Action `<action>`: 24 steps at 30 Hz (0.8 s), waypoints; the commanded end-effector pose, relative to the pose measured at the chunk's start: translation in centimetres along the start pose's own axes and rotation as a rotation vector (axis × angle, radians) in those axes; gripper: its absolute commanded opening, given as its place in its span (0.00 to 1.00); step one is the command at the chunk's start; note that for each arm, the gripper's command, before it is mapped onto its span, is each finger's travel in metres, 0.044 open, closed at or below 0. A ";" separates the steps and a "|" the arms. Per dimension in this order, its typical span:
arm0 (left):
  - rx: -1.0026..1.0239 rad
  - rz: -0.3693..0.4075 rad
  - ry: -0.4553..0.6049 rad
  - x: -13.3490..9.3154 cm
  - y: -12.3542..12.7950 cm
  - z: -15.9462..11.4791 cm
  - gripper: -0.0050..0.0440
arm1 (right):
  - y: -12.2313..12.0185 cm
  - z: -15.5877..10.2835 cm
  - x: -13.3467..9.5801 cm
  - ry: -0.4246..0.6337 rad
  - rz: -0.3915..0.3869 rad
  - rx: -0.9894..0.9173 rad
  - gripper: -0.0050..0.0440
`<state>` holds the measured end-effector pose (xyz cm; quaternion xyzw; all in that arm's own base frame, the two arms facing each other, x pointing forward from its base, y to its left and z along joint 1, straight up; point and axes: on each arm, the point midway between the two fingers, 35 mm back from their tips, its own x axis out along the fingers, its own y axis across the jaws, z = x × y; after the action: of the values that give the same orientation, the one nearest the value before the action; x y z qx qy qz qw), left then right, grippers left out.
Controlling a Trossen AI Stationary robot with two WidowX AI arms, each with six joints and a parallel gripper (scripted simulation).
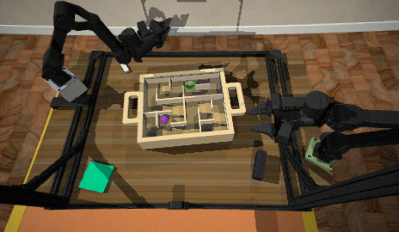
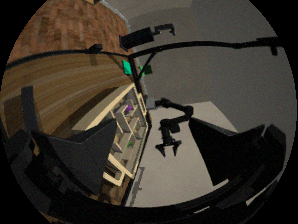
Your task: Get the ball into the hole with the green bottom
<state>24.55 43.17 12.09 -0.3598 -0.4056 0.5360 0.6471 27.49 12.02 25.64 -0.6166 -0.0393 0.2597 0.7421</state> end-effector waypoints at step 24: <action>-0.004 0.011 0.036 -0.1 -0.2 -0.9 0.58 | 0.1 -0.4 0.3 0.016 0.024 -0.010 0.58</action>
<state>24.71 43.15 11.80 -0.3635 -0.3996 0.5378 0.6472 27.60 11.99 25.52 -0.6180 -0.0359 0.2613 0.7406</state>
